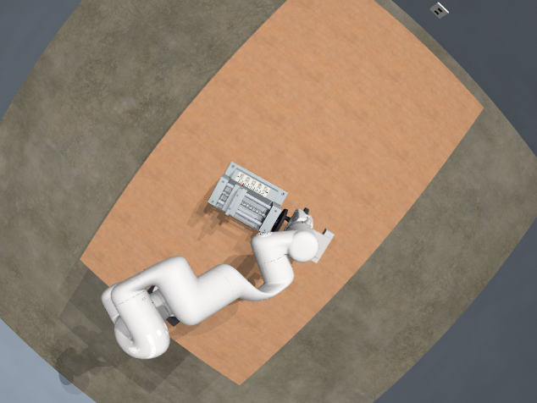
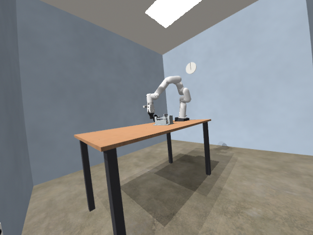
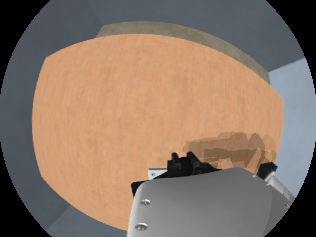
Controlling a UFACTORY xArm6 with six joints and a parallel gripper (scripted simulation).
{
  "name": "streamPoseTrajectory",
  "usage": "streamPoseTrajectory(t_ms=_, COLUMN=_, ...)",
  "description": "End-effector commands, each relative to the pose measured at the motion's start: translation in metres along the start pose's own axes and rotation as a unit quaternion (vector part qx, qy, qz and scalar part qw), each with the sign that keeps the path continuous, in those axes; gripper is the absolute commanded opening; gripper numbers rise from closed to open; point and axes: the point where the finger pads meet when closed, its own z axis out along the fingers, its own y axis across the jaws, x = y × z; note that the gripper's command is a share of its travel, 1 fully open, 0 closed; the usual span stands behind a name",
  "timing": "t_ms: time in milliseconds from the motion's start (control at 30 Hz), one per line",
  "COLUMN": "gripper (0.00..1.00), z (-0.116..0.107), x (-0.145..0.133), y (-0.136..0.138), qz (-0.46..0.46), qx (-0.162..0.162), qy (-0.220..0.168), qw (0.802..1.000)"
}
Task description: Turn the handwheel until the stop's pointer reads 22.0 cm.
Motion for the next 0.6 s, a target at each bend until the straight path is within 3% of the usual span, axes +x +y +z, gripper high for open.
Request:
streamPoseTrajectory(t_ms=0, gripper=0.06, z=-0.0017, x=0.0006, y=-0.0003, qz=0.000, qx=0.001, qy=0.001, qw=1.000)
streamPoseTrajectory(t_ms=567, gripper=0.06, z=-0.0029, x=0.0006, y=0.0006, qz=0.000, qx=0.001, qy=0.001, qw=1.000)
